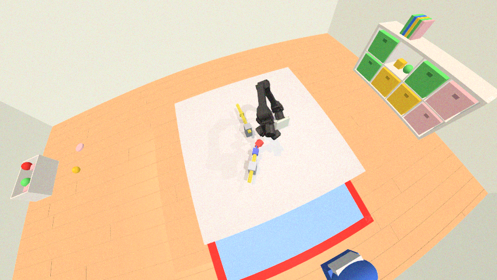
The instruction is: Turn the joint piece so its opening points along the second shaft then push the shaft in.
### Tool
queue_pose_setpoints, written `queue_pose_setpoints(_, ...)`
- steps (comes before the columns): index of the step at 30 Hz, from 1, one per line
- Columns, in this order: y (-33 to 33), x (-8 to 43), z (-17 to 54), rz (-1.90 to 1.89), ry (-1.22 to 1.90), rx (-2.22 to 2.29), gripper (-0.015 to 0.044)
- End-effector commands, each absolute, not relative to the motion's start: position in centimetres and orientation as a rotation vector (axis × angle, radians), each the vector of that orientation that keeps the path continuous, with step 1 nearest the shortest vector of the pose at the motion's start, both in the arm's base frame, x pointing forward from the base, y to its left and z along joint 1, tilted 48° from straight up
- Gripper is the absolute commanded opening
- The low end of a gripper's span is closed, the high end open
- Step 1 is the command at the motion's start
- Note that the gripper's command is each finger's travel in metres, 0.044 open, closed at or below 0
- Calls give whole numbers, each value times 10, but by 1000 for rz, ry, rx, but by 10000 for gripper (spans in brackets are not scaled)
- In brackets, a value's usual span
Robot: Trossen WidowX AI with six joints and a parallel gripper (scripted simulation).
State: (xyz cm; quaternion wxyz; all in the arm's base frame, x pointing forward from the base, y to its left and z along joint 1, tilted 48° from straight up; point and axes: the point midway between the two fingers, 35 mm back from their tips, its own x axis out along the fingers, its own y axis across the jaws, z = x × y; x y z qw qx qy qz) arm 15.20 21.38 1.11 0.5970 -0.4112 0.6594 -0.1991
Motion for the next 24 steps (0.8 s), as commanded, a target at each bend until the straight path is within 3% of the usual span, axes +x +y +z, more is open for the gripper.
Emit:
queue_pose_setpoints(1, 209, 155, 5, -428, 1650, -972, 440)
queue_pose_setpoints(24, 167, 165, -35, -420, 1669, -970, 440)
